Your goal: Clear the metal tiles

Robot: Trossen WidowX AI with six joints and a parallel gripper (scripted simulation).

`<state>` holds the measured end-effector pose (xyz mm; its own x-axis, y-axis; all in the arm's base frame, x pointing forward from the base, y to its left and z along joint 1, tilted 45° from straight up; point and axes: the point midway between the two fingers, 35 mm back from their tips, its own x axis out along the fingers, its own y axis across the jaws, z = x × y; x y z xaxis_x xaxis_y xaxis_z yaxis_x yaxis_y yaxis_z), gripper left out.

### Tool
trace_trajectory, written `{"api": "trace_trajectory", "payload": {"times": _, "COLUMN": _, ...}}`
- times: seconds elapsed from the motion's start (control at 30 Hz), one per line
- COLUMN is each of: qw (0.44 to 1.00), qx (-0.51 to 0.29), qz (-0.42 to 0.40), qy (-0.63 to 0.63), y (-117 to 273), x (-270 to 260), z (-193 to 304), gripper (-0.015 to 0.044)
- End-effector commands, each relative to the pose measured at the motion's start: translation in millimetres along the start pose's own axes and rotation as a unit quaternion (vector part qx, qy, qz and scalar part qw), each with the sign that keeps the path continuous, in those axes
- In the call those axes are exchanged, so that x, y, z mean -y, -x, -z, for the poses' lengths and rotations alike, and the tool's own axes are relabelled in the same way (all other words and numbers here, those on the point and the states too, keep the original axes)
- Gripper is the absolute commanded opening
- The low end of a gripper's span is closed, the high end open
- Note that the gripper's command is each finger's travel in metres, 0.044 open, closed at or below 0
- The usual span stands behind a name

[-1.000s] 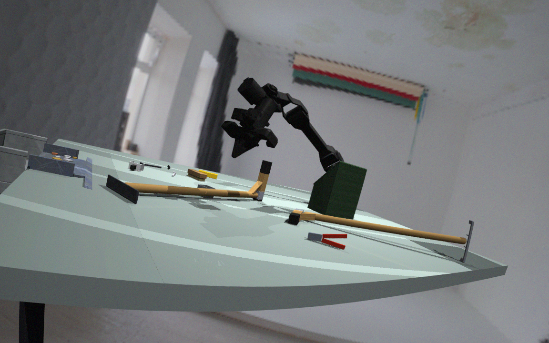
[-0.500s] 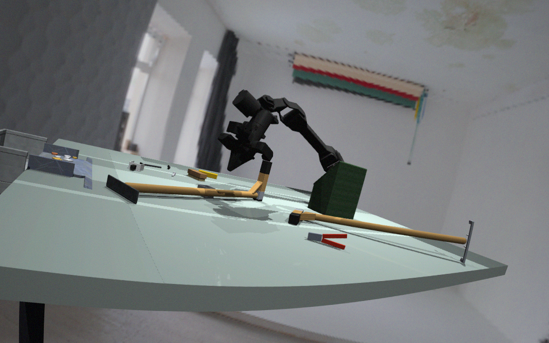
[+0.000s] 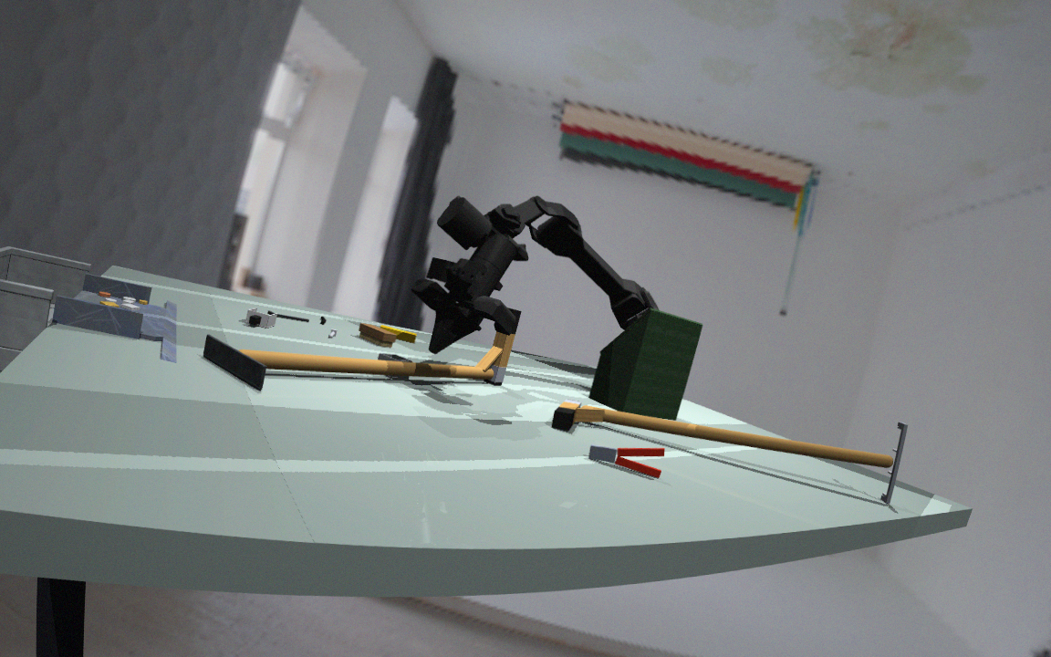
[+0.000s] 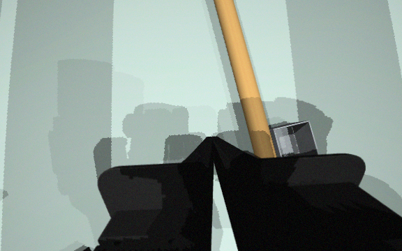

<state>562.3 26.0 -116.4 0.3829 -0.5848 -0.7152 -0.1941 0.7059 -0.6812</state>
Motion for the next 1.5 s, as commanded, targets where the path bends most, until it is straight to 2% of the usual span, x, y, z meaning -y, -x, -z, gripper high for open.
{"api": "trace_trajectory", "payload": {"times": 0.0, "qw": 1.0, "qx": -0.002, "qz": 0.0, "qy": 0.0, "y": -9.8, "x": -0.9, "z": 6.0, "gripper": 0.0}}
{"api": "trace_trajectory", "payload": {"times": 0.53, "qw": 1.0, "qx": -0.005, "qz": 0.005, "qy": -0.009, "y": -43.8, "x": -0.4, "z": 28.7, "gripper": 0.0}}
{"api": "trace_trajectory", "payload": {"times": 1.47, "qw": 1.0, "qx": -0.006, "qz": 0.005, "qy": -0.009, "y": -46.4, "x": 23.4, "z": 23.3, "gripper": 0.0}}
